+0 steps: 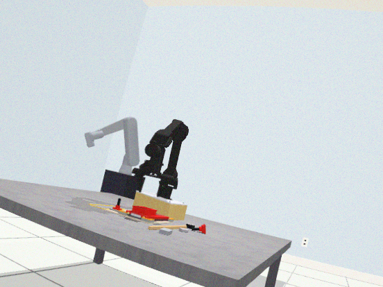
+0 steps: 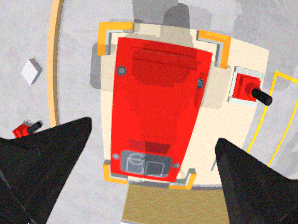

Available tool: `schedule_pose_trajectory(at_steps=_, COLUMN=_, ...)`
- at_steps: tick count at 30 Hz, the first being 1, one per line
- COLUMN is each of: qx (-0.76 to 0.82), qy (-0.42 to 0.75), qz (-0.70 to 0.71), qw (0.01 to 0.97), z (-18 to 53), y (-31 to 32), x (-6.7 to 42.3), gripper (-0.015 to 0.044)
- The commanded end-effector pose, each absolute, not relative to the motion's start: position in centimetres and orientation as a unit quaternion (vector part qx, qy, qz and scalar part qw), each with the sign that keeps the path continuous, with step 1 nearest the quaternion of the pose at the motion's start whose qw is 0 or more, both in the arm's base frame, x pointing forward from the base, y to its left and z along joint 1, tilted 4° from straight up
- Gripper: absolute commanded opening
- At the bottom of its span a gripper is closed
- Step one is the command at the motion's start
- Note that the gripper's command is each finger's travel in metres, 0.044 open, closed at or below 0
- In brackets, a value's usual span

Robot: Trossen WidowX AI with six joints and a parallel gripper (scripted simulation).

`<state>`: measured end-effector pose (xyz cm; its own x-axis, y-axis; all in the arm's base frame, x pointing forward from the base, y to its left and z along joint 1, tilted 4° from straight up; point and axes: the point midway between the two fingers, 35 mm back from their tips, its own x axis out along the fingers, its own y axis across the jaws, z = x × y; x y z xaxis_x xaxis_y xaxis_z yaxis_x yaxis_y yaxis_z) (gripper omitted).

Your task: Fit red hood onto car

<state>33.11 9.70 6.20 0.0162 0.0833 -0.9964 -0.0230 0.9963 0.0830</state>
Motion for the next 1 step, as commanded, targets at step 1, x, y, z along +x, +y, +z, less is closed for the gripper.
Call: schedule_pose_trajectory(at_steps=1, qx=0.018, qy=0.700, qz=0.038, qw=0.713, z=6.25, y=9.62, x=33.11, gripper=0.0440)
